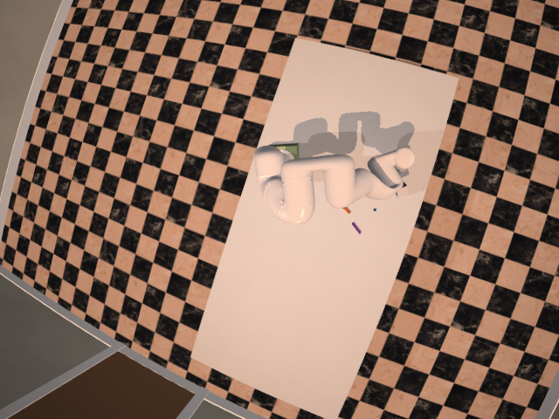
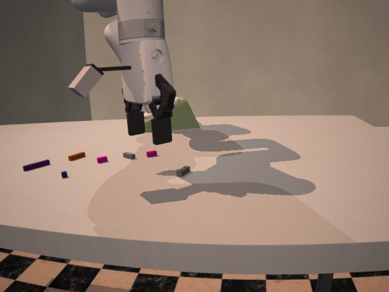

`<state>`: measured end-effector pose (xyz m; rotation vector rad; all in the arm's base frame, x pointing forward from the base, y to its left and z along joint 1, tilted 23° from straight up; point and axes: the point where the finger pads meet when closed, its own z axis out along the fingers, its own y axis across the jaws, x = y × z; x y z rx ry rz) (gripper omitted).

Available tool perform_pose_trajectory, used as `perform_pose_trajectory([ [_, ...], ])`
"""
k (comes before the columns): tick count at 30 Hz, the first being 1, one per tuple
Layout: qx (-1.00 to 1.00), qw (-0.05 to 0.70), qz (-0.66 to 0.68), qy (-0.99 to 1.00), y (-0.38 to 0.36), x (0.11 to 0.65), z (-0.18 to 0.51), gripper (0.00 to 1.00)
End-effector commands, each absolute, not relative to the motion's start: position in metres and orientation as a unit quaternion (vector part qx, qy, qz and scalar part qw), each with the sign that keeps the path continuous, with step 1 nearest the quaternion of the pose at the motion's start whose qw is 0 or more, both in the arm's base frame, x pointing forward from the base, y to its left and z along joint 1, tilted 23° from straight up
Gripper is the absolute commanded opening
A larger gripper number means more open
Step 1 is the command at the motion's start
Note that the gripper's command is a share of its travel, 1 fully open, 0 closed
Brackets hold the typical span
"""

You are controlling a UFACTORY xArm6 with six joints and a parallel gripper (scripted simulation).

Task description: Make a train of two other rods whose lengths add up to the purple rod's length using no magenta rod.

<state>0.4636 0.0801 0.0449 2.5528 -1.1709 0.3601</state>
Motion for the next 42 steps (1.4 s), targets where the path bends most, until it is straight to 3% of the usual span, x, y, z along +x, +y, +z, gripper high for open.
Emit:
perform_pose_trajectory([
  [1,0.891,0.153,0.127,-0.409,0.0809,0.4649,0.0463,1.0],
  [42,0.886,0.152,0.129,-0.418,0.0813,0.4648,0.0462,1.0],
])
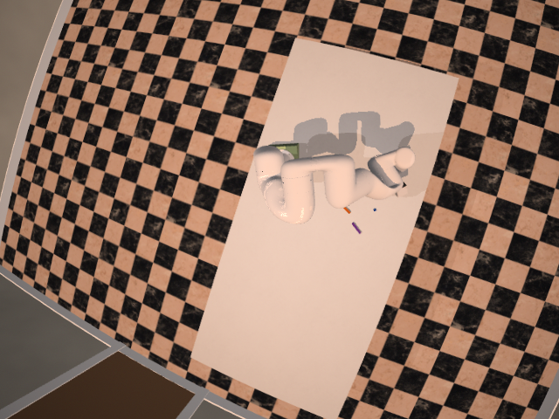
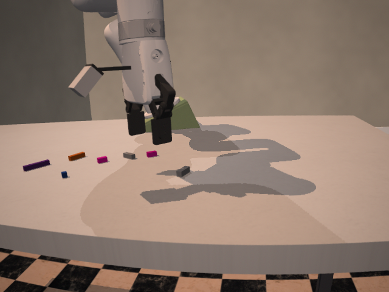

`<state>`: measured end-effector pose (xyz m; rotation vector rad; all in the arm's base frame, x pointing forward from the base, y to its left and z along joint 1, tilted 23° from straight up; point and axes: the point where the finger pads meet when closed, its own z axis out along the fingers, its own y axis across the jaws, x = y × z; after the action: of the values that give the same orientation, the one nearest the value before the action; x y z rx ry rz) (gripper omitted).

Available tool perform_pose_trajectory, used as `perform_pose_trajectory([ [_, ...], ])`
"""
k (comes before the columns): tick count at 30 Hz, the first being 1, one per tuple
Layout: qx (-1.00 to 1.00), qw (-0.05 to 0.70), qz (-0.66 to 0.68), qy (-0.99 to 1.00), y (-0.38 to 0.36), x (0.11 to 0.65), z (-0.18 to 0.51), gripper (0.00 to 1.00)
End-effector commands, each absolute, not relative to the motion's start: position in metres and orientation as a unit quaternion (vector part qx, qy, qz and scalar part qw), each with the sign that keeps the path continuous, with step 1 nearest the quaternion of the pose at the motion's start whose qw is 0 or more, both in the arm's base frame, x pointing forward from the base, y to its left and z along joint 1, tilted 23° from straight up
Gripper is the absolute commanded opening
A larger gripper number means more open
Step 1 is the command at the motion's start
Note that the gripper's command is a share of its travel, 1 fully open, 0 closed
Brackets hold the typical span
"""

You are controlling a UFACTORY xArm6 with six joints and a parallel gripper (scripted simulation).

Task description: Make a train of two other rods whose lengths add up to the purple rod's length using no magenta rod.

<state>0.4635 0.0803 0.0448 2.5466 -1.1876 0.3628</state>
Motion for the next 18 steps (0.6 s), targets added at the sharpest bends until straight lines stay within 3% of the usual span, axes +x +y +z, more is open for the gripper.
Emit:
perform_pose_trajectory([
  [1,0.884,0.151,0.13,-0.423,0.0816,0.4647,0.0462,1.0],
  [18,0.762,0.117,0.161,-0.617,0.0906,0.4626,0.044,1.0],
])
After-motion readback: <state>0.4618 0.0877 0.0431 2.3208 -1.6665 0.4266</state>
